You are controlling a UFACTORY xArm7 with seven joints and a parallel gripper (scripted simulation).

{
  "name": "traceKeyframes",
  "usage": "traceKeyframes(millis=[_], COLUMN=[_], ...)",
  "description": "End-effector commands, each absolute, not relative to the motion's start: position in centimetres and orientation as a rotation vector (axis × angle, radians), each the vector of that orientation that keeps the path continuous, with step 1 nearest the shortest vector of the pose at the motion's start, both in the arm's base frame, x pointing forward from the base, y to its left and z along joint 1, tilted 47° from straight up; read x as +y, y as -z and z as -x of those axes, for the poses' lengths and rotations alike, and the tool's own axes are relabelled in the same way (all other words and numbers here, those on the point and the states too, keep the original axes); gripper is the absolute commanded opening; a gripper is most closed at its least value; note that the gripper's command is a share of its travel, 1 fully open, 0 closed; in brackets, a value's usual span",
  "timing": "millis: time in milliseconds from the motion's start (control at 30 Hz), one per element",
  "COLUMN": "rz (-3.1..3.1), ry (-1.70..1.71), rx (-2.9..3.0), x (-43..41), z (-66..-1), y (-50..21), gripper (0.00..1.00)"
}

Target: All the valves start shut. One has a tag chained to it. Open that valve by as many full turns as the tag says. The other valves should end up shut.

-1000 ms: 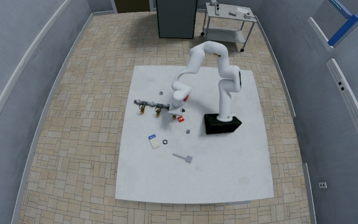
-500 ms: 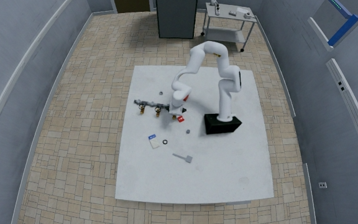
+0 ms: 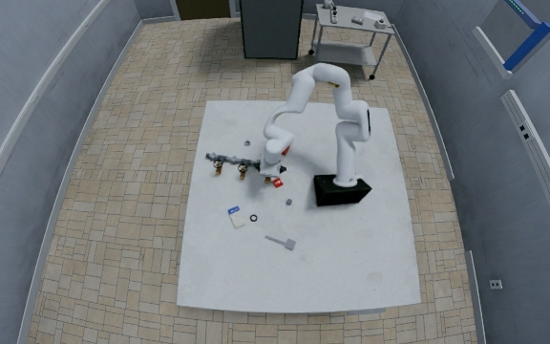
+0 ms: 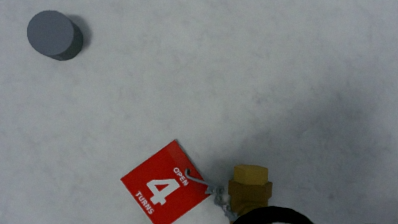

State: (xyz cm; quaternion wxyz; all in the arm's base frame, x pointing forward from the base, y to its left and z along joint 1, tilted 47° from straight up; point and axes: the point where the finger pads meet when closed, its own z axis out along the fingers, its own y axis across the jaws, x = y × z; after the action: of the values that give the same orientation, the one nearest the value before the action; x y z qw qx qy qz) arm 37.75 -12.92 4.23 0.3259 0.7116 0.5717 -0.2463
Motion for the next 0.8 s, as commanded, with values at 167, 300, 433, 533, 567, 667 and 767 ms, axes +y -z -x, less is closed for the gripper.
traceKeyframes(millis=[167,300,433,533,567,667,767], rz=[-1.871,-1.902,-1.965,-1.985,-2.007,-2.078,-2.153], ry=[0.634,0.61,0.559,0.542,0.522,0.451,0.362], rx=[1.489,1.437,1.325,1.286,1.243,1.087,0.89], x=[-12.73,-12.73,-12.73,-12.73,-12.73,-12.73,-12.73], z=[-37.91,-37.91,-37.91,-37.91,-37.91,-37.91,-37.91], y=[-4.26,-4.26,-4.26,-4.26,-4.26,-4.25,-4.25], gripper=[1.0,1.0,1.0,1.0,1.0,1.0,1.0])
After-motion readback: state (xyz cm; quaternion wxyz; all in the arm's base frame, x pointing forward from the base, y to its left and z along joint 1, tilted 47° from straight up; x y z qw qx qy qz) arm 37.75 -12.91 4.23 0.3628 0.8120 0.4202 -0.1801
